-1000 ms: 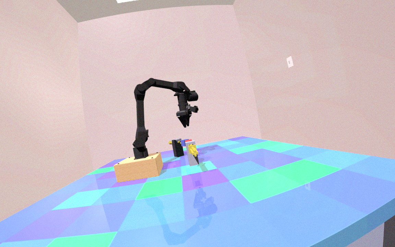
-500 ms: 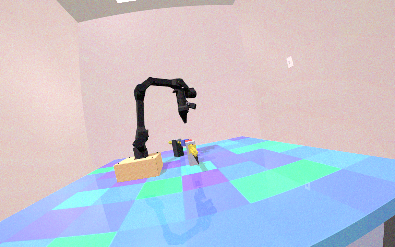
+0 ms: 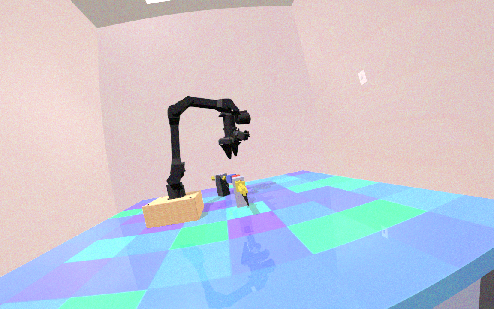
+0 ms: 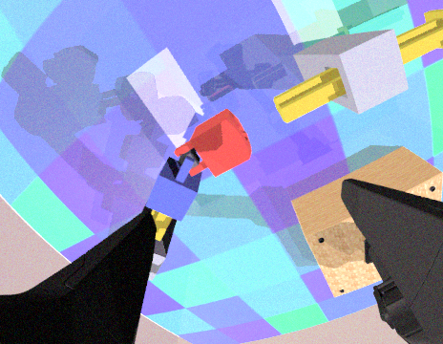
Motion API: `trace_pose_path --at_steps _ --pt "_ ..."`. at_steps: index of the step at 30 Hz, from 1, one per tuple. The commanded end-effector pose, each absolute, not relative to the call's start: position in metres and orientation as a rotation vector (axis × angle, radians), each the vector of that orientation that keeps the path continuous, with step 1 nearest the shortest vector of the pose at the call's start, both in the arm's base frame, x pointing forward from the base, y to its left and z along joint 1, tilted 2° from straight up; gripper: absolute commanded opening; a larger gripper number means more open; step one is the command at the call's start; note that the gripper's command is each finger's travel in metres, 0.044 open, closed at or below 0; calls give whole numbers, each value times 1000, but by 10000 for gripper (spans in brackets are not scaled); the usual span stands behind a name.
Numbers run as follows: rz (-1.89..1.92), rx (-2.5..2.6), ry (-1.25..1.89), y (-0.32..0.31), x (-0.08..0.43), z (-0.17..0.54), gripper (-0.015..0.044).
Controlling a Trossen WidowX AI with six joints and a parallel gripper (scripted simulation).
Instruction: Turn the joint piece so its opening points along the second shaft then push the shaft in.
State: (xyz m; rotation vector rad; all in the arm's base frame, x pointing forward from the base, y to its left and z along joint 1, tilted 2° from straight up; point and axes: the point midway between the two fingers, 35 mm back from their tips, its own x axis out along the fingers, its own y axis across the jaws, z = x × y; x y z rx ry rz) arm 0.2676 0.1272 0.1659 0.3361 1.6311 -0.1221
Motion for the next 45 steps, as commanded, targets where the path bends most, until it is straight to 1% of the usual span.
trace_pose_path --at_steps 1,16,32,45 --pt "-203 474 1653 118 269 159 440" --pt "-506 969 1680 84 272 138 440" --pt "-824 1501 1645 50 271 121 440" --pt "-820 1506 1639 46 272 120 440"
